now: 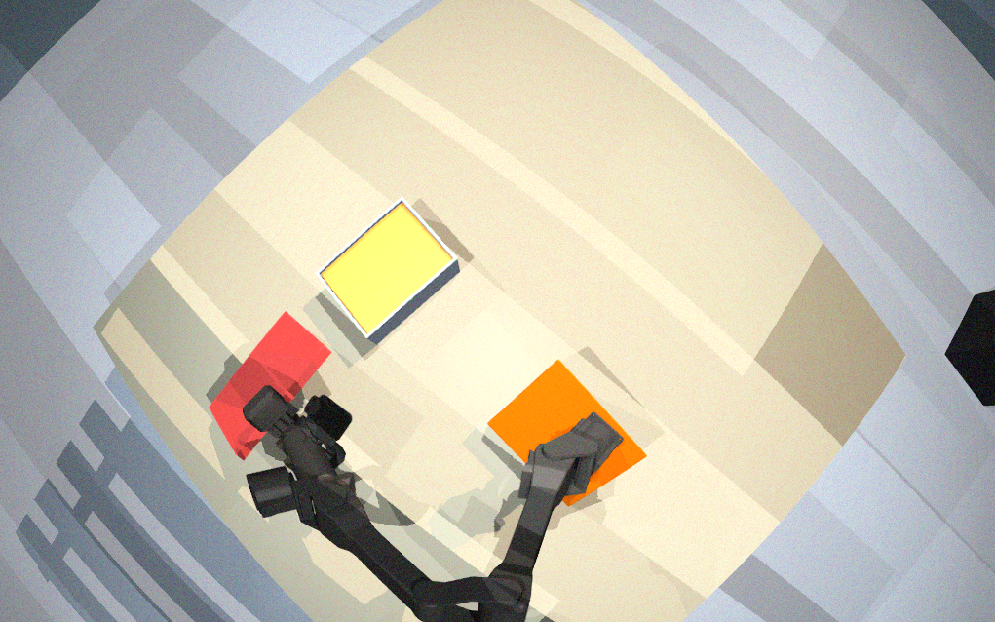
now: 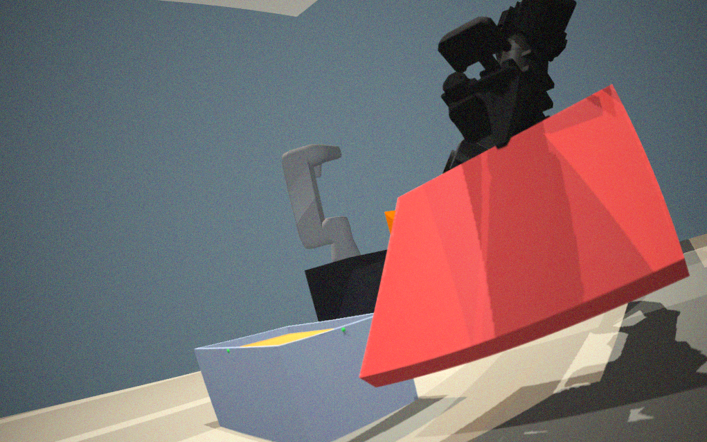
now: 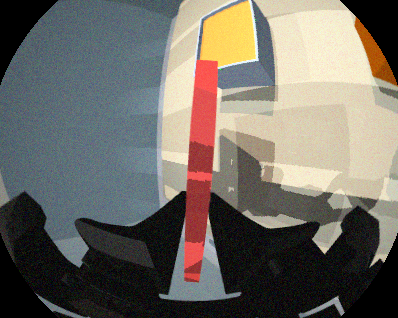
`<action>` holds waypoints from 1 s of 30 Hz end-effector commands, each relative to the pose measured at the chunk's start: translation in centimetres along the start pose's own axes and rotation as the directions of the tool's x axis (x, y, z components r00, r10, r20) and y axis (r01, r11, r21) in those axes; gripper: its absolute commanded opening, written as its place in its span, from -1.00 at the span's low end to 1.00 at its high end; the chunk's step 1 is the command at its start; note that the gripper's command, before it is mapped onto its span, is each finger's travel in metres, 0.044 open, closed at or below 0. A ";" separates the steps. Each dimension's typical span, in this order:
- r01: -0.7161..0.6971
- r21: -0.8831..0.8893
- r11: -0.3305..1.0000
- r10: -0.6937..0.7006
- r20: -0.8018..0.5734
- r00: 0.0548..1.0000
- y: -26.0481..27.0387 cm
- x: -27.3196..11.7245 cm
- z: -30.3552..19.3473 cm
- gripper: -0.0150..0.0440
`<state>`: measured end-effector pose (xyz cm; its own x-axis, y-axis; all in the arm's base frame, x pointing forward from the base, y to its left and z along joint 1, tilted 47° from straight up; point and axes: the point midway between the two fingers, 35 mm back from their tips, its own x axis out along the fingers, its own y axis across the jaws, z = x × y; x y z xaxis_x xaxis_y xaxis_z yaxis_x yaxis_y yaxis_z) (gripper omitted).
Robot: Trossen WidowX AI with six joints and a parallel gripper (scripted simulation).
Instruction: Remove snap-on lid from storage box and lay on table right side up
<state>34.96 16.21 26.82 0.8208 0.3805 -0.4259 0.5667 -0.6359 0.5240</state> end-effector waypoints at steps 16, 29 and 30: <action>-0.009 0.007 1.000 0.009 0.004 1.000 -1.0 1.0 0.1 -0.49; -0.009 0.008 1.000 0.009 0.004 1.000 -1.8 1.7 0.1 -0.49; -0.009 0.008 1.000 0.009 0.004 1.000 -1.9 1.7 0.1 -0.49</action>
<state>35.19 17.94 25.18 0.8204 0.3812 -0.4262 0.5672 -0.6365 0.5226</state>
